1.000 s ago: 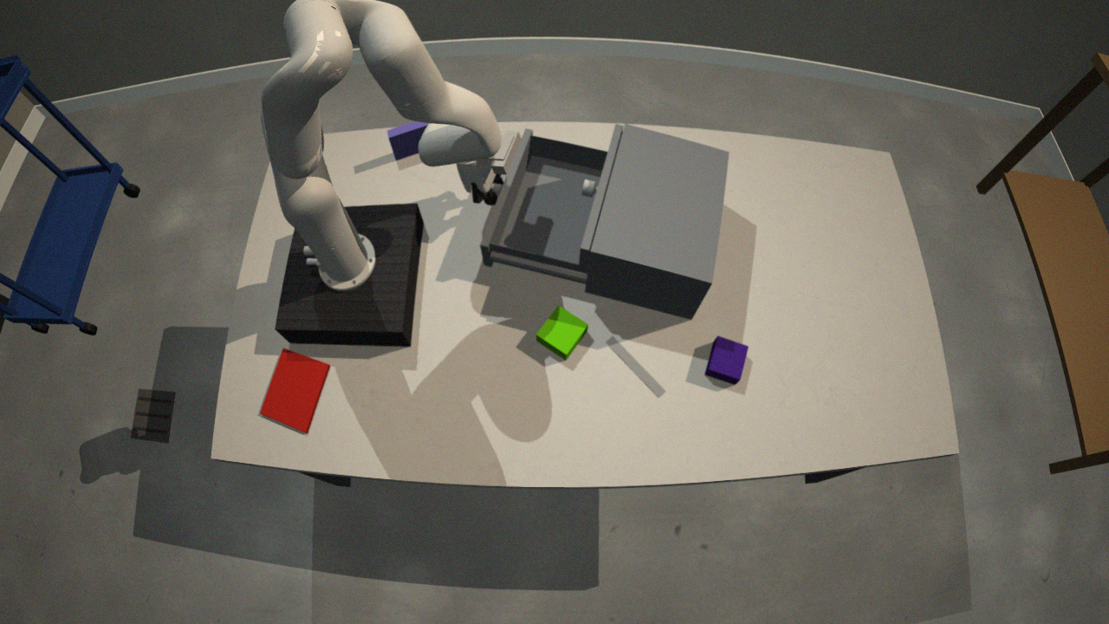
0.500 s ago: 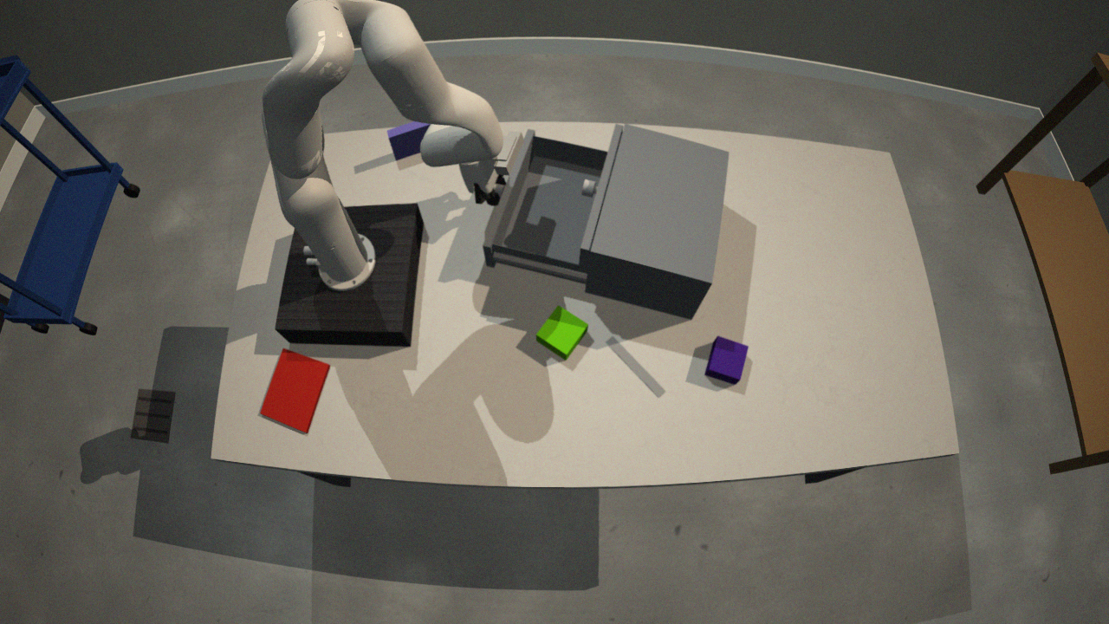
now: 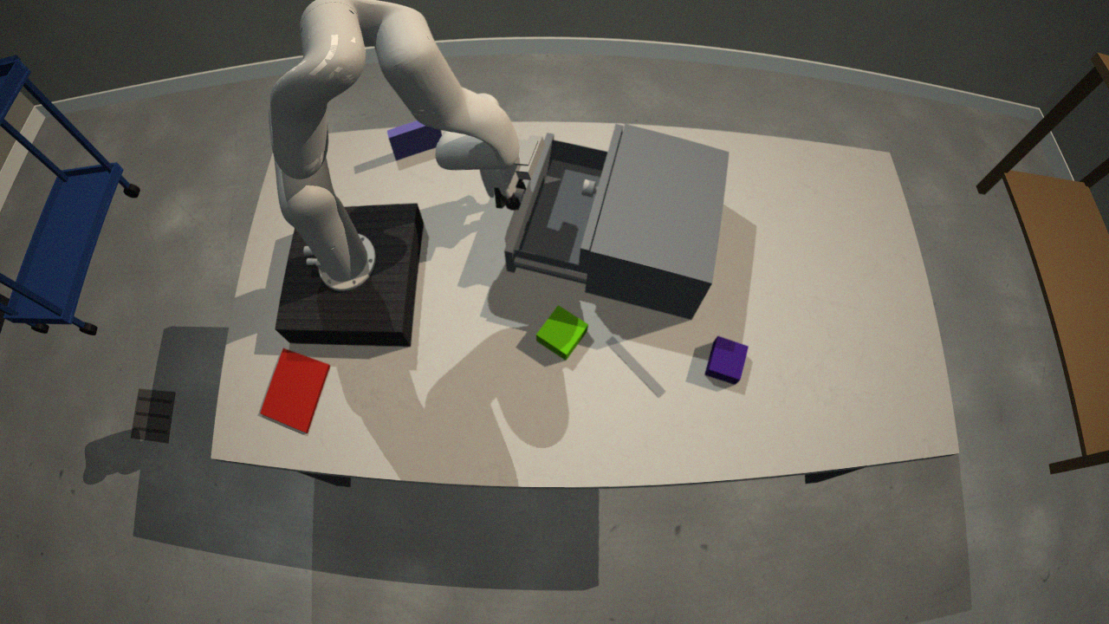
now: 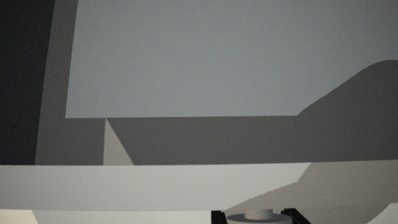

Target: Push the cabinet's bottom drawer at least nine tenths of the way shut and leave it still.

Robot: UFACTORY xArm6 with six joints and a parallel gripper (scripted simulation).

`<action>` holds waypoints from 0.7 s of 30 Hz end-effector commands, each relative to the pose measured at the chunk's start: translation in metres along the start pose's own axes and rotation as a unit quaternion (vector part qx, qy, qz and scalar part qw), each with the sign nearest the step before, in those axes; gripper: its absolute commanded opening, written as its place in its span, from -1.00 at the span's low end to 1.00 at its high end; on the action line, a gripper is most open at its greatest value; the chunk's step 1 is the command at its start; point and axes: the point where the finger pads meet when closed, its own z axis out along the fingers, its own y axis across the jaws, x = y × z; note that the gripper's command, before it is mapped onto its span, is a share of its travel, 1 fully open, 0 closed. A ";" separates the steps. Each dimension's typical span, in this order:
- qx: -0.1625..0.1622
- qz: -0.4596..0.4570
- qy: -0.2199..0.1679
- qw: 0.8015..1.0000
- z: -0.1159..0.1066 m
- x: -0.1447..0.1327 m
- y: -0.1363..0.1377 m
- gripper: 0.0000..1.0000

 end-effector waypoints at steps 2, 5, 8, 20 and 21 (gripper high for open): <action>-0.001 0.000 -0.003 1.000 0.004 0.017 -0.001 -1.00; -0.001 0.000 -0.003 1.000 0.005 0.022 -0.001 -1.00; -0.001 0.000 -0.003 1.000 0.005 0.023 -0.001 -1.00; -0.001 0.000 0.000 1.000 0.005 0.024 -0.001 -1.00; -0.001 0.000 0.001 1.000 0.005 0.024 -0.001 -1.00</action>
